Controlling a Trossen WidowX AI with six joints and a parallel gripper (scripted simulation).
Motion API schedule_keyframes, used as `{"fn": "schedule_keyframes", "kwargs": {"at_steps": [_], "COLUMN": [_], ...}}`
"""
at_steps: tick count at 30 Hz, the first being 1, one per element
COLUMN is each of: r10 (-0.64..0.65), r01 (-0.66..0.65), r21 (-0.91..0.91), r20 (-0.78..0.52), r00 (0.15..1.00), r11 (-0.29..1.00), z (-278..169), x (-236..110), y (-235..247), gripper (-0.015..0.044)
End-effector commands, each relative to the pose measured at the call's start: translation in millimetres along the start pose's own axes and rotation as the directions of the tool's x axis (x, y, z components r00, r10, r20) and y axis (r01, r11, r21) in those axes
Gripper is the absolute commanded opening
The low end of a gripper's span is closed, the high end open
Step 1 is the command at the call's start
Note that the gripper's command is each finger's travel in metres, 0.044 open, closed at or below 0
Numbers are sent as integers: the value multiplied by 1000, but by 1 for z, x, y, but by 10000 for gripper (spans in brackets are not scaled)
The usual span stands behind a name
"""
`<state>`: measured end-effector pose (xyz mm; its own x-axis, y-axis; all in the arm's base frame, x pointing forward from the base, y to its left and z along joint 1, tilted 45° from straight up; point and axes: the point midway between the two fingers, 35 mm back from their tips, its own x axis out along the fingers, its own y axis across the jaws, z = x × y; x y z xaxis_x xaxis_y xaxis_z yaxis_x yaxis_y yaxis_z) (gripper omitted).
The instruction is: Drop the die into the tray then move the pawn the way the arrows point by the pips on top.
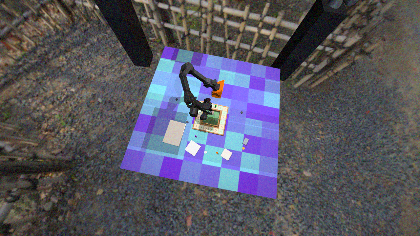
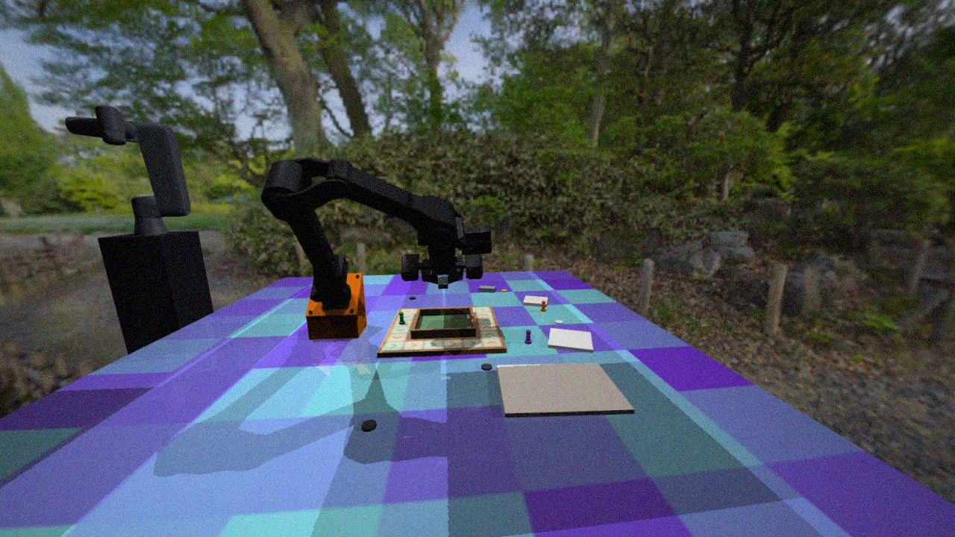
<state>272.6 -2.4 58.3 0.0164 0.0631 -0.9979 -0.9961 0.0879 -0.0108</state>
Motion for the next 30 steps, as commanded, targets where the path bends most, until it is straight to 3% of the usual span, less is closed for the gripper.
{"fn": "schedule_keyframes", "kwargs": {"at_steps": [1, 7, 15, 19, 23, 25, 27, 30], "r10": [0, 0, 0, -3, -4, -4, 23, 90], "r01": [0, 0, 0, 3, 4, 4, -22, -72], "r21": [0, 0, 0, 3, 3, 3, 17, 63], "r20": [0, 0, 0, 7, 7, 7, -59, -351], "r00": [1000, 1000, 1000, 1000, 1000, 1000, 998, 932], "r11": [1000, 1000, 1000, 1000, 1000, 1000, 1000, 995], "z": [0, 0, 0, 28, 30, 30, 27, 16], "x": [0, 0, 0, -24, -26, -26, -19, 7], "y": [0, 0, 0, 0, 0, 0, 1, 5], "gripper": [0, 0, 210, 315, 420, 440, 440, 440]}}
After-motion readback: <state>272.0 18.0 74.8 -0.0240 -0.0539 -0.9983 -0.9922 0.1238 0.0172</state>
